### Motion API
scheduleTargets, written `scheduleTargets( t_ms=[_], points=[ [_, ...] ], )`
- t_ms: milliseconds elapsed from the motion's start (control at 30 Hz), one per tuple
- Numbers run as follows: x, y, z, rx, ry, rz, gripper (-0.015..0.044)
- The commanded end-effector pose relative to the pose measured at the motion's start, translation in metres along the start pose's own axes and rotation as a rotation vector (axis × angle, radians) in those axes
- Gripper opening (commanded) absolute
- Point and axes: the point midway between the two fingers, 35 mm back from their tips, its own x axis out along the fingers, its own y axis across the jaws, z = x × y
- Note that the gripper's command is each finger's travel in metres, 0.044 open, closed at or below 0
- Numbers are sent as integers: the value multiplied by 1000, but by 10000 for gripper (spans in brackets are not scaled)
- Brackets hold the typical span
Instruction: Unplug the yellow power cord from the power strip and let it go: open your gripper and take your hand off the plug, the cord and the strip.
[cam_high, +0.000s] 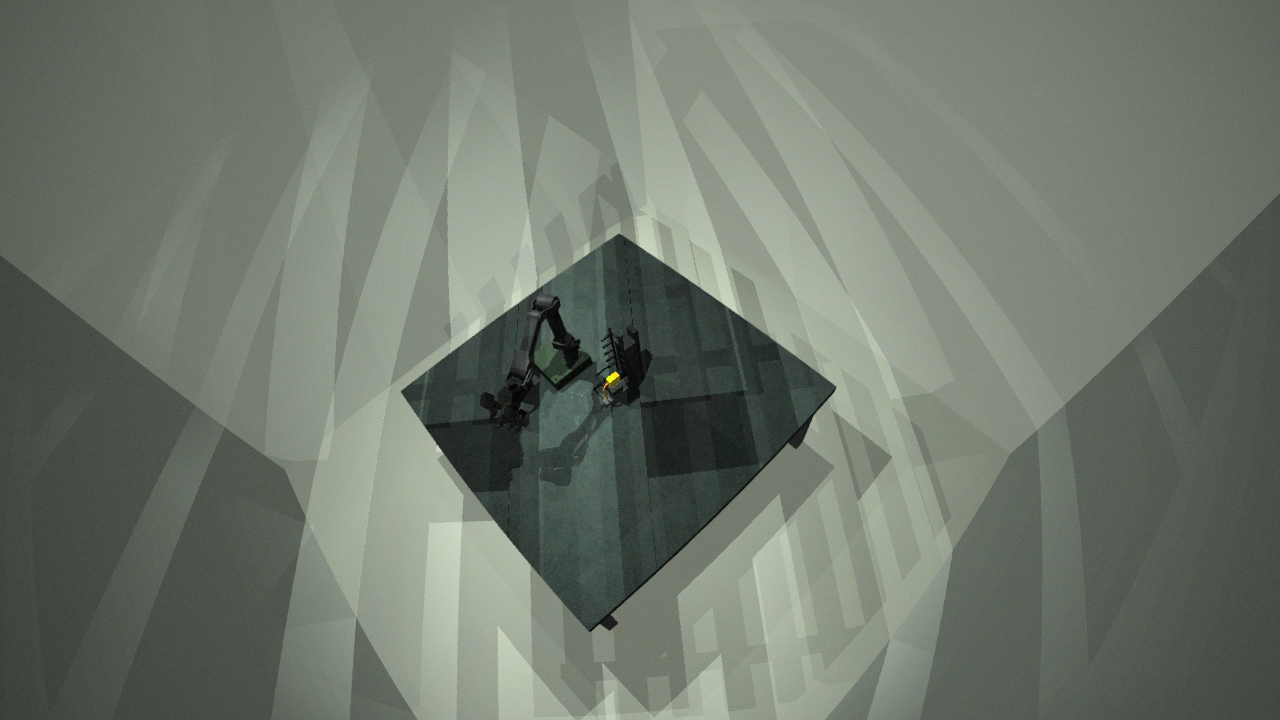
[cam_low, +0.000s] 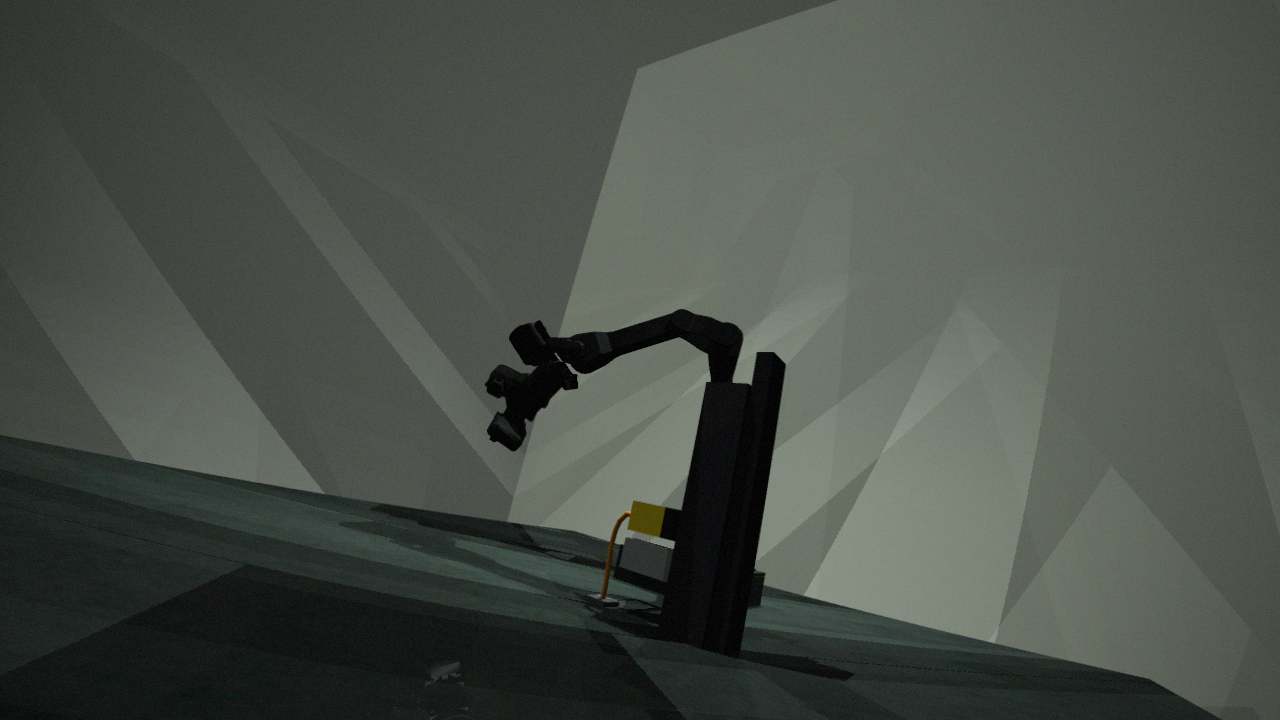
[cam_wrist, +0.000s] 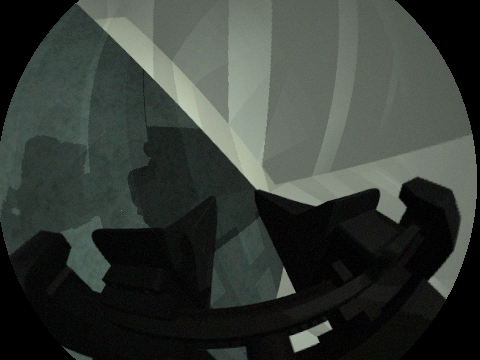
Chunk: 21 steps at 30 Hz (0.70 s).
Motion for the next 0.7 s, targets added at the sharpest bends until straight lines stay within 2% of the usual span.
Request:
scheduleTargets(
  t_ms=[0,333,667],
  points=[
    [-37,65,15,173,-30,191,160],
    [-116,164,12,431,78,497,160],
    [-201,234,-32,668,382,656,160]
  ],
)
